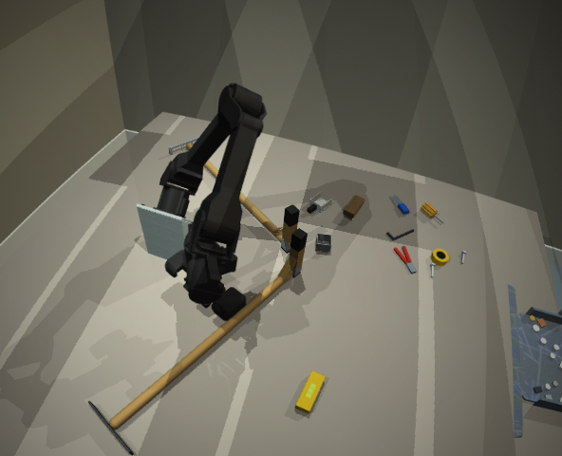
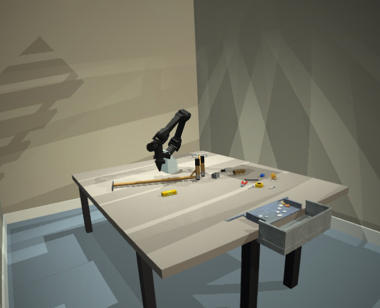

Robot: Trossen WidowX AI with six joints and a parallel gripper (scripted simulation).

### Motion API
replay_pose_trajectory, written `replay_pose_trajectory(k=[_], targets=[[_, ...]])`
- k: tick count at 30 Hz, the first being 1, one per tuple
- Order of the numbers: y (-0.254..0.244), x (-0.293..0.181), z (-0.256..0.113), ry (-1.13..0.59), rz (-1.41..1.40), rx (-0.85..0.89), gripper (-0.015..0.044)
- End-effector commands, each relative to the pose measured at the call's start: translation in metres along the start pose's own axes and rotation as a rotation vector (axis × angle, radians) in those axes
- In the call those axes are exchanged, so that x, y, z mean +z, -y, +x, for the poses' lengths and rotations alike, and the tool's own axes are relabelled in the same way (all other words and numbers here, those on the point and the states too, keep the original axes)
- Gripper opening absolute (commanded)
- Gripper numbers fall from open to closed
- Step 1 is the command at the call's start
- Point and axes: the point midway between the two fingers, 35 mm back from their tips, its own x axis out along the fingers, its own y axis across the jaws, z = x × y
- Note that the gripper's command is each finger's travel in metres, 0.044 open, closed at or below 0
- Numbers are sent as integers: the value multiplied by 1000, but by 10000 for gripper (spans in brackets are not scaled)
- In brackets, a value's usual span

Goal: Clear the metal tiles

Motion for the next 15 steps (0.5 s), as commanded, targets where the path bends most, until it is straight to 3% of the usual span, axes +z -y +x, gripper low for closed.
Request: replay_pose_trajectory(k=[1,15], targets=[[-2,1,13,8,8,2,0],[-10,5,49,15,6,4,0]])
